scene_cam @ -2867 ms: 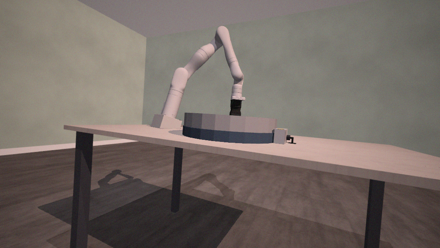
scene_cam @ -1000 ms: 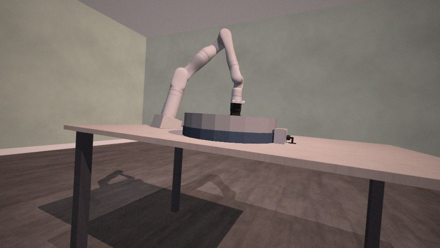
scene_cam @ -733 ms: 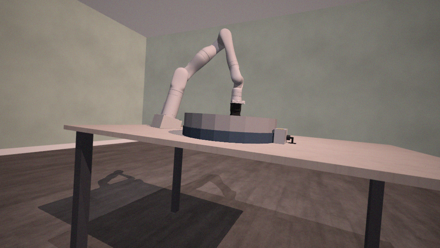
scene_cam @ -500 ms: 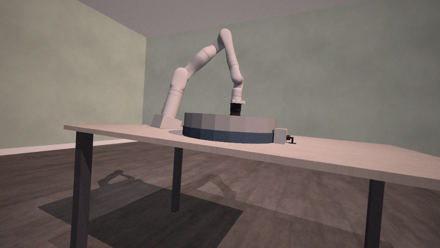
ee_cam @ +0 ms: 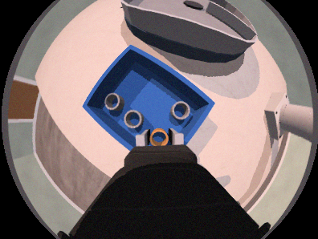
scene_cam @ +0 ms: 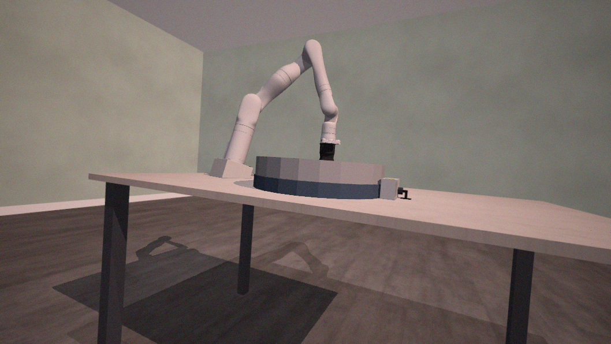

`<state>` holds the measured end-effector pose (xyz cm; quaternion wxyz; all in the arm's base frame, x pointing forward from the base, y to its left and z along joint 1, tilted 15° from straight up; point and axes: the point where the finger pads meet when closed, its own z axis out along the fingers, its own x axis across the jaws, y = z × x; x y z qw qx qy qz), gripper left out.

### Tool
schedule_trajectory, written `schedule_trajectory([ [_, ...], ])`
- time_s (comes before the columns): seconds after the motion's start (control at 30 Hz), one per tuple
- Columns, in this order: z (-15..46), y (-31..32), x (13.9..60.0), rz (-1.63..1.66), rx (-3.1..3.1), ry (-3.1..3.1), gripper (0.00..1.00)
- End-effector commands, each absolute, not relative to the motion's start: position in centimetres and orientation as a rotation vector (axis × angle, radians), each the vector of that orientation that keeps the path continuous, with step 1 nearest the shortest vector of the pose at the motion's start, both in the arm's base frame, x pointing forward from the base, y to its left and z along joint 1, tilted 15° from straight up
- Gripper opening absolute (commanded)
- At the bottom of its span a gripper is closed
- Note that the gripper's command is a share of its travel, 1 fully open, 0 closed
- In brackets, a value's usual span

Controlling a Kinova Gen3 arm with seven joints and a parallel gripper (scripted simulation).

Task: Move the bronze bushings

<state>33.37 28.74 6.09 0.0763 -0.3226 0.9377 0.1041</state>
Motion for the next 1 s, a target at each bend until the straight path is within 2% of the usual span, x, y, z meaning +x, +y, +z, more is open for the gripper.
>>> schedule_trajectory([
  [0.0,6.16,28.76,33.41,0.313,-0.966,2.809,0.76],
  [0.03,6.16,28.76,33.41,0.313,-0.966,2.809,0.0],
  [0.97,6.16,28.76,33.41,0.313,-0.966,2.809,0.0],
])
